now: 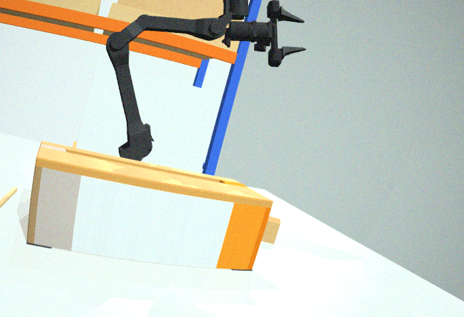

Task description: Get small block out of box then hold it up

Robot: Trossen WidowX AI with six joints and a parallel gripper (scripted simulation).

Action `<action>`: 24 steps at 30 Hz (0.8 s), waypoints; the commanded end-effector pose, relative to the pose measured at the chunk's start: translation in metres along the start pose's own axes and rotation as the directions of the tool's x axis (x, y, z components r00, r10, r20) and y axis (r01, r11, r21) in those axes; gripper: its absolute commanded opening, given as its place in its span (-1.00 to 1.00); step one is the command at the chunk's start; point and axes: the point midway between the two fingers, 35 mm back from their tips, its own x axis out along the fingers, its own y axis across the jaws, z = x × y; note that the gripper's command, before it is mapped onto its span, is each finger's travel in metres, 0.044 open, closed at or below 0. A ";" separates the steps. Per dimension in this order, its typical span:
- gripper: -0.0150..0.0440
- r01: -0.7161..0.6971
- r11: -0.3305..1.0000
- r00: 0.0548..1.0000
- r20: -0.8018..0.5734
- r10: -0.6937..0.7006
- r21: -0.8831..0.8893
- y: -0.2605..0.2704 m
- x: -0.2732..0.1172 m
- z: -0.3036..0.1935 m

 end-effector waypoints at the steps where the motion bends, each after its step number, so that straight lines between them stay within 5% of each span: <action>1: 0.86 -0.161 0.987 0.980 -0.119 0.158 -0.023 0.042 0.014 -0.037; 11: 0.86 -0.617 0.782 0.690 -0.419 0.590 0.084 0.164 -0.005 -0.155; 18: 0.86 -0.780 0.532 0.320 -0.520 0.792 0.329 0.228 -0.072 -0.232; 24: 0.86 -0.762 0.275 -0.045 -0.471 0.881 0.587 0.263 -0.155 -0.276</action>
